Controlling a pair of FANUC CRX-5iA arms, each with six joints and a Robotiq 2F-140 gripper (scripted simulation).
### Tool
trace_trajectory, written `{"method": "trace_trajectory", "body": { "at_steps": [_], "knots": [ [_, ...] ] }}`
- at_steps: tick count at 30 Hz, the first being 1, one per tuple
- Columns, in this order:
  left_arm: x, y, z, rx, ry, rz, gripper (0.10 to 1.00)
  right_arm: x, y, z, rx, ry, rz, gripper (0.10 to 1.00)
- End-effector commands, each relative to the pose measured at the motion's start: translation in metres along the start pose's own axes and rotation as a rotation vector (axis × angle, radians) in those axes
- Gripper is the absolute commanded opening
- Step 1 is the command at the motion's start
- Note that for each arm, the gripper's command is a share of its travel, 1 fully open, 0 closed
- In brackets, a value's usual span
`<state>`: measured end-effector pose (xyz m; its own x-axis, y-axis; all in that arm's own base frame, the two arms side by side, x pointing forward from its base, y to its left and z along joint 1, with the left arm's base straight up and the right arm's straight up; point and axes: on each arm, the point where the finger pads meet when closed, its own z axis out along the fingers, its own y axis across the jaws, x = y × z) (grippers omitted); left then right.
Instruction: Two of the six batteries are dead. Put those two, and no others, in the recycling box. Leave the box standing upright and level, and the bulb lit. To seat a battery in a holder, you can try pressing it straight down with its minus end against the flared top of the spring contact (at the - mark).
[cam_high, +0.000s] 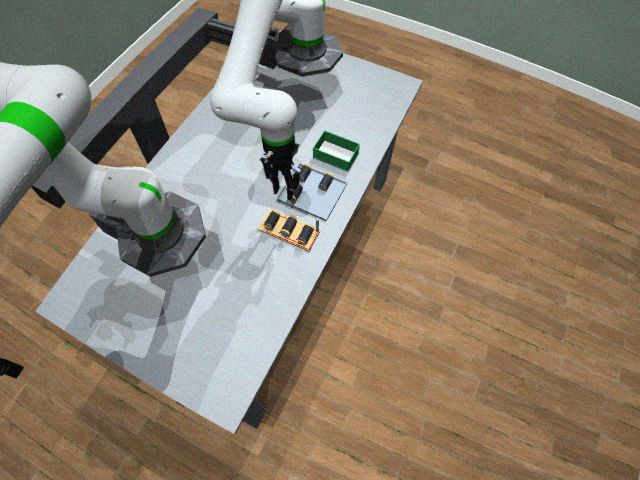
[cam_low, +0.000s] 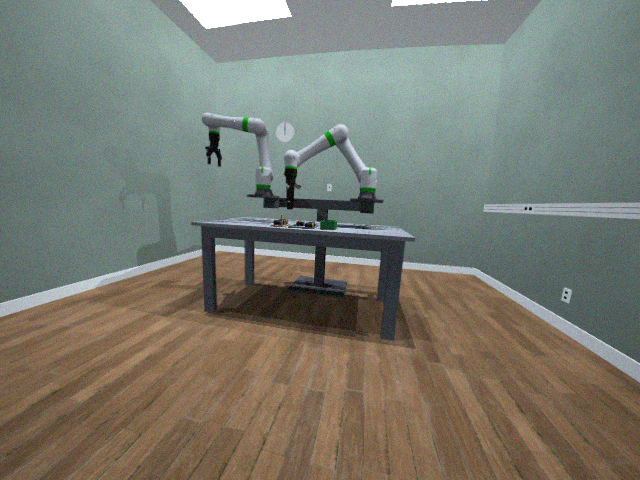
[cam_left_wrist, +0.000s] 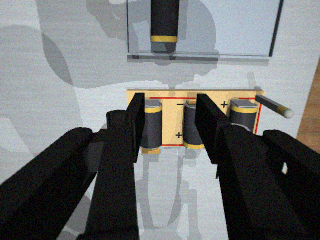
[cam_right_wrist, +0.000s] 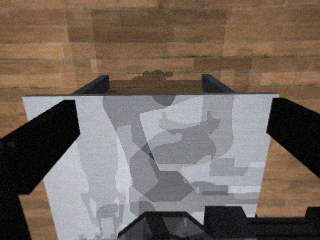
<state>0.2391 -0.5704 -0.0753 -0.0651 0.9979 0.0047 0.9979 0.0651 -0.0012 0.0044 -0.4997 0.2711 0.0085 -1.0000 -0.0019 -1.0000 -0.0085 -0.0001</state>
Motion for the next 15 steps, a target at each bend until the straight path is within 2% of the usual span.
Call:
{"method": "trace_trajectory", "body": {
  "at_steps": [1, 9, 15],
  "knots": [
    [0.05, 0.022, -0.002, -0.002, -0.006, 0.0, 0.364, 0.0, 0.0, -0.001, 0.0, 0.002, 0.0, 1.0],
    [0.153, 0.065, -0.001, -0.002, -0.006, 0.0, 0.364, 0.0, 0.0, -0.001, 0.0, 0.002, 0.0, 1.0],
    [0.175, 0.074, -0.001, -0.002, -0.006, 0.0, 0.364, 0.0, 0.0, -0.001, 0.0, 0.002, 0.0, 1.0]
  ]
}}
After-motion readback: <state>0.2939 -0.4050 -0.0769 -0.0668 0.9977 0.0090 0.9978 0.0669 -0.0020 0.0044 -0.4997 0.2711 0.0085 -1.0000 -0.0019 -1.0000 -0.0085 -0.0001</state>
